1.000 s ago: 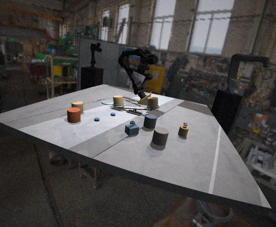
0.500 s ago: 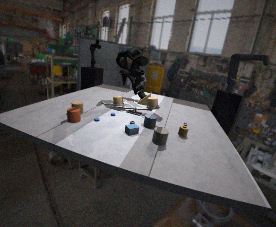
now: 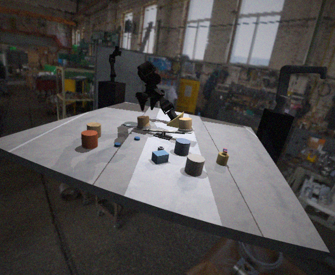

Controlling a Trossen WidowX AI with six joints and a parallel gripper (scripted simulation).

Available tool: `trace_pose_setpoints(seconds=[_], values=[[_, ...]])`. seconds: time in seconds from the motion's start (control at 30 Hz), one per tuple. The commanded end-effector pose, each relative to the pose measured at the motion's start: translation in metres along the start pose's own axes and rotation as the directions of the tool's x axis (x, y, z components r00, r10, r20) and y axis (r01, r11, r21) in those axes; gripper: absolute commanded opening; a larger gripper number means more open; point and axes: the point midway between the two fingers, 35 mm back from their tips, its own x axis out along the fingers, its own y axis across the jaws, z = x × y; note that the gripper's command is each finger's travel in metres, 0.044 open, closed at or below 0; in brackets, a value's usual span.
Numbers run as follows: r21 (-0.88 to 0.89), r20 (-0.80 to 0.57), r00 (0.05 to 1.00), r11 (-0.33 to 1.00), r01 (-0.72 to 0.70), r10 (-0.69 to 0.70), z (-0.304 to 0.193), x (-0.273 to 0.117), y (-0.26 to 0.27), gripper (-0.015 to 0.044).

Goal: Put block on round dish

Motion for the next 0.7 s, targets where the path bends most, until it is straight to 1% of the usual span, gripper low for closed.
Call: trace_pose_setpoints(seconds=[0.0, 0.1, 0.3, 0.43, 0.67], values=[[-0.118, 0.014, 0.999, 0.992, -0.044, 0.046, -0.01, 0.009, -0.006, 0.044], [-0.165, 0.019, 0.998, 0.985, -0.058, 0.062, -0.015, 0.012, -0.008, 0.044], [-0.165, 0.019, 0.998, 0.985, -0.058, 0.062, -0.015, 0.013, -0.008, 0.044], [-0.165, 0.018, 0.998, 0.985, -0.058, 0.062, -0.015, 0.026, -0.007, 0.044], [-0.165, 0.019, 0.998, 0.985, -0.058, 0.062, -0.014, 0.033, -0.007, 0.044]])
